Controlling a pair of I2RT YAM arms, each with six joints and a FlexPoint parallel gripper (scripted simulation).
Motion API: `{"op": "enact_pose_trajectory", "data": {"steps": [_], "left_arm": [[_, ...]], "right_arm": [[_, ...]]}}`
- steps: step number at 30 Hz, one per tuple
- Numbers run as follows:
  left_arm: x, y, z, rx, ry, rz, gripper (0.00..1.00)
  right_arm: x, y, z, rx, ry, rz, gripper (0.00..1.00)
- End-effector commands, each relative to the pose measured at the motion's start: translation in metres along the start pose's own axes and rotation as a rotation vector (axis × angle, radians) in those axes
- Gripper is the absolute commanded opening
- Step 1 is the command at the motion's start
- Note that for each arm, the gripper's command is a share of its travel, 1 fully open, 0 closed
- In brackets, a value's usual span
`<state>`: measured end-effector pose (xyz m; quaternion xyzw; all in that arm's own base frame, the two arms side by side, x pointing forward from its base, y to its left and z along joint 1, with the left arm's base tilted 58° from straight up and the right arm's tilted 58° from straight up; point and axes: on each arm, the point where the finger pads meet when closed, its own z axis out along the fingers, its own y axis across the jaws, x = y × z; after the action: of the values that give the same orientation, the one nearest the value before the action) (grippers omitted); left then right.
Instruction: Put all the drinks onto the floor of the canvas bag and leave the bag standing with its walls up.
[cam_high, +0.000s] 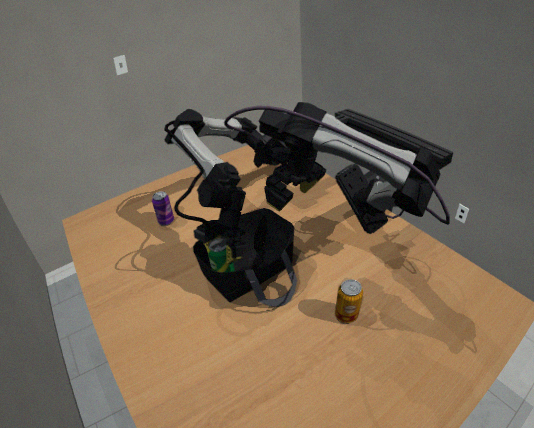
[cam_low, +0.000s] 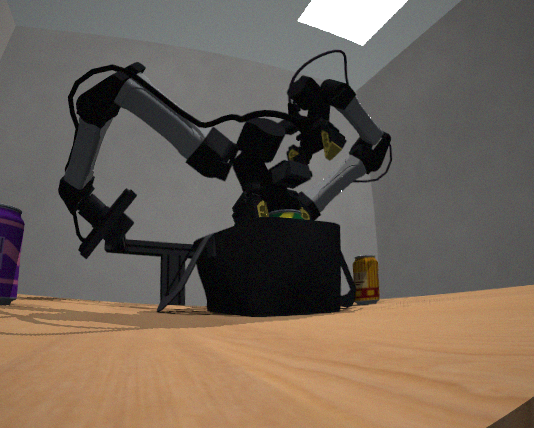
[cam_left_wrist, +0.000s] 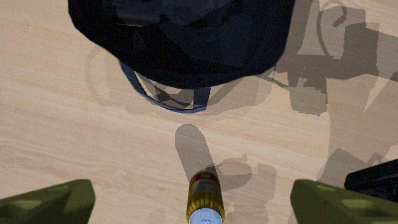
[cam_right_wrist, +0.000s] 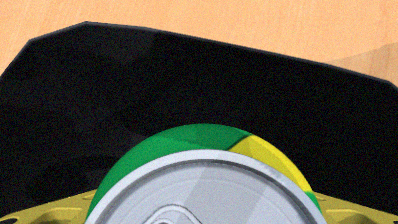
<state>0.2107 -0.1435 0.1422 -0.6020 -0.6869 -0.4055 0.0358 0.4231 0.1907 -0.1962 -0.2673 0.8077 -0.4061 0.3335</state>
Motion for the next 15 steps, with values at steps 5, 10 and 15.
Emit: {"op": "enact_pose_trajectory", "data": {"steps": [5, 10, 15], "left_arm": [[-0.003, 0.001, -0.011, -0.001, -0.032, -0.014, 1.00], [-0.003, 0.001, -0.011, -0.001, -0.032, -0.014, 1.00], [-0.003, 0.001, -0.011, -0.001, -0.032, -0.014, 1.00]], "right_arm": [[-0.038, 0.004, -0.016, -0.031, -0.094, 0.061, 0.67], [-0.021, 0.000, 0.003, -0.020, -0.055, 0.061, 0.67], [-0.015, 0.005, 0.002, -0.026, -0.059, 0.044, 0.67]]}}
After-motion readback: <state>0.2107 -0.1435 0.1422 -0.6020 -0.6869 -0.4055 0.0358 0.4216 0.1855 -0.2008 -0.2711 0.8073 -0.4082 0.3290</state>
